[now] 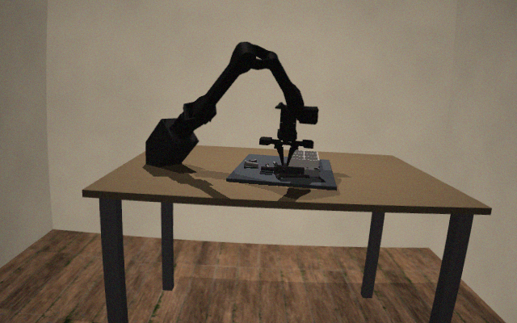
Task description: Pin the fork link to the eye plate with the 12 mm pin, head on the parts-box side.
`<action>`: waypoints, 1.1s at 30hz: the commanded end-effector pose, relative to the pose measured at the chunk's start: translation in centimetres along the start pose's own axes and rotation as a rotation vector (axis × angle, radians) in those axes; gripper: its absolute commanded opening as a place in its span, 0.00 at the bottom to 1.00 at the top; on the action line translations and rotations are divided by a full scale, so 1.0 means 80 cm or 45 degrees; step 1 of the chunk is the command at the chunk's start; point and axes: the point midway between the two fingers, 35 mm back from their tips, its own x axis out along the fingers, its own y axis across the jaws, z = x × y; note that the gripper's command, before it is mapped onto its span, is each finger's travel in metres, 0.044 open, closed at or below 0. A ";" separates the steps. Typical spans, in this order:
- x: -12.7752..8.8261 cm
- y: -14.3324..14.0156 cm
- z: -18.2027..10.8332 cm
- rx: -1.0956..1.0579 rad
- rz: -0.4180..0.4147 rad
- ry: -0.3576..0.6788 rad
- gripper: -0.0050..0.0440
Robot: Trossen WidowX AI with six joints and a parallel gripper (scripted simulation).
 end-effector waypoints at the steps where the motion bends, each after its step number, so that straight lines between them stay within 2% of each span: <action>1: 0.000 0.000 -0.001 -0.001 -0.001 -0.004 0.13; 33: 0.003 0.000 -0.021 -0.001 -0.001 -0.004 0.13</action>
